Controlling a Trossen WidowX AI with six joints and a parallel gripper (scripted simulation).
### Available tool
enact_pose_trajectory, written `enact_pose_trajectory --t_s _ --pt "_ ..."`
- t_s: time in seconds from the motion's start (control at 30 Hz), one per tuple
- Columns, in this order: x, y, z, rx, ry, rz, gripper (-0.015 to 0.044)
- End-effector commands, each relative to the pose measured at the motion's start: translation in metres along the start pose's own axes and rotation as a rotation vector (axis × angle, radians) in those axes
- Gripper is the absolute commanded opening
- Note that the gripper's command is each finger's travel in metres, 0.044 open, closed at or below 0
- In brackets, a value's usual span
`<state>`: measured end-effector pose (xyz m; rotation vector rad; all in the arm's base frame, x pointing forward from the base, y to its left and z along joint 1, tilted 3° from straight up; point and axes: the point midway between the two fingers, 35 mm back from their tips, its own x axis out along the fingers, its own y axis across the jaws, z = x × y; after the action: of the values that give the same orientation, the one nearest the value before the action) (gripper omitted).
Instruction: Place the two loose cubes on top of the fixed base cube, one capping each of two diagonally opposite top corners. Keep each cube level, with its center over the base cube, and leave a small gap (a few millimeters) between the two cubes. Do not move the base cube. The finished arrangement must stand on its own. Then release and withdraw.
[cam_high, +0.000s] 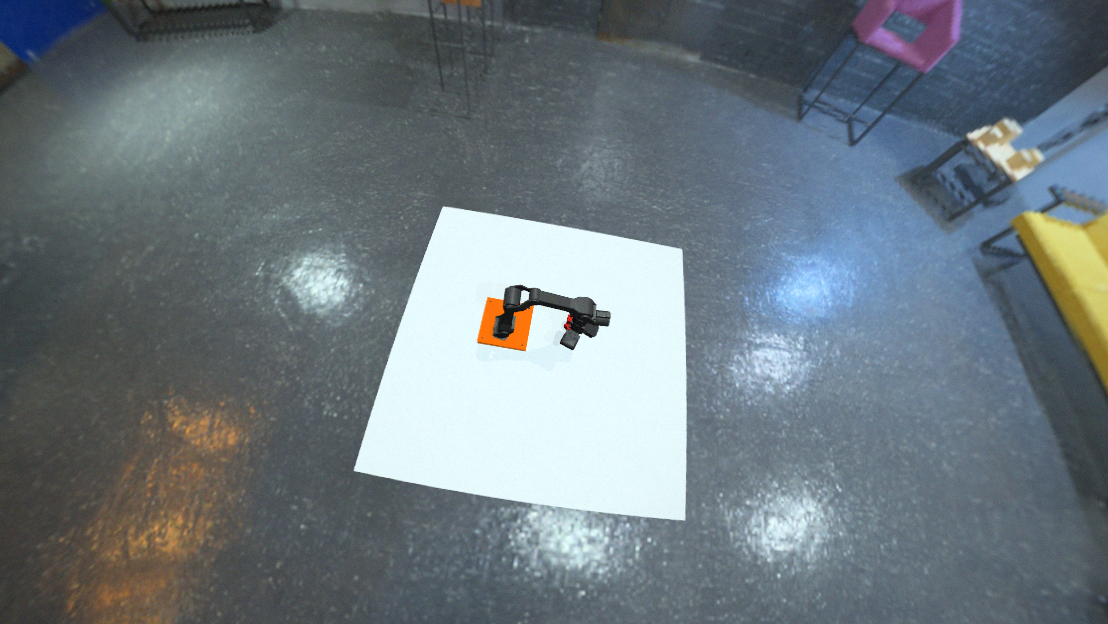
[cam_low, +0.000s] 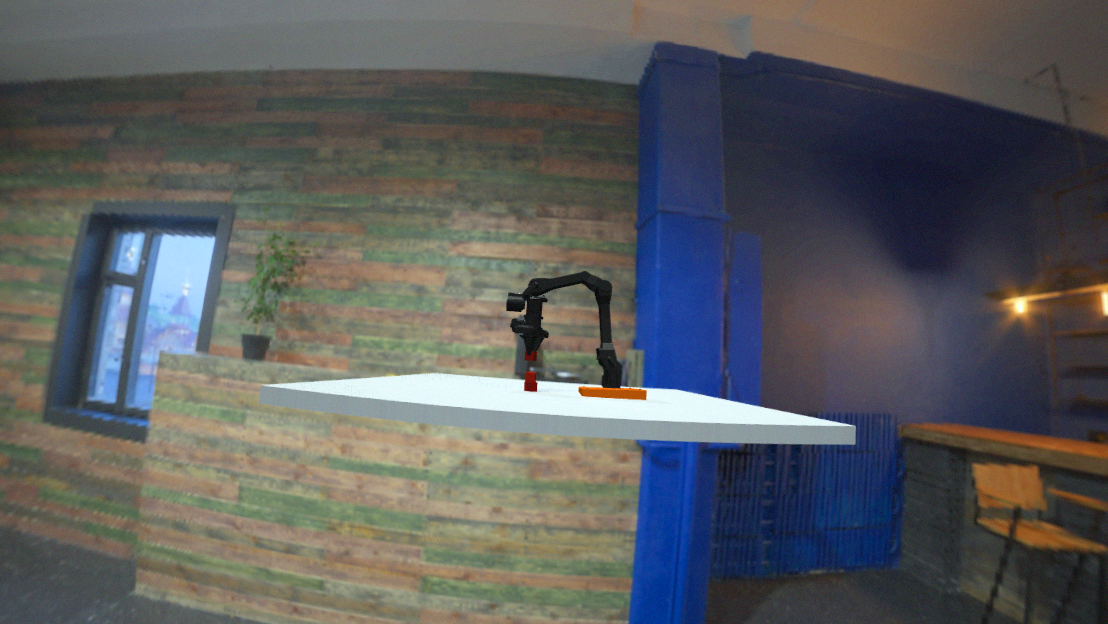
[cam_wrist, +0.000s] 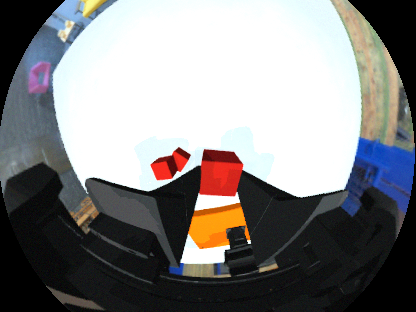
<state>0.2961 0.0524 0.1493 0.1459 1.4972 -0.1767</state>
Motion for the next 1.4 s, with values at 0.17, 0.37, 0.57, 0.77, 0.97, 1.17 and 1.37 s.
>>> enact_pose_trajectory --t_s 0.17,0.37,0.57,0.77,0.97,1.17,1.37 --pt "0.003 0.011 -0.006 -0.379 0.003 0.0 0.0105" --pt "0.004 0.017 -0.01 -0.614 0.003 0.001 0.0105" --pt "0.005 0.024 -0.014 -0.849 0.003 0.002 0.0105" --pt "0.006 0.03 -0.018 -1.084 0.003 0.004 0.0105" --pt "0.007 0.036 -0.022 -1.319 0.003 0.005 0.0105" --pt "0.008 0.043 -0.026 -1.554 0.002 0.006 0.0105" --pt "0.009 0.049 -0.031 -1.789 0.001 0.007 0.0105"
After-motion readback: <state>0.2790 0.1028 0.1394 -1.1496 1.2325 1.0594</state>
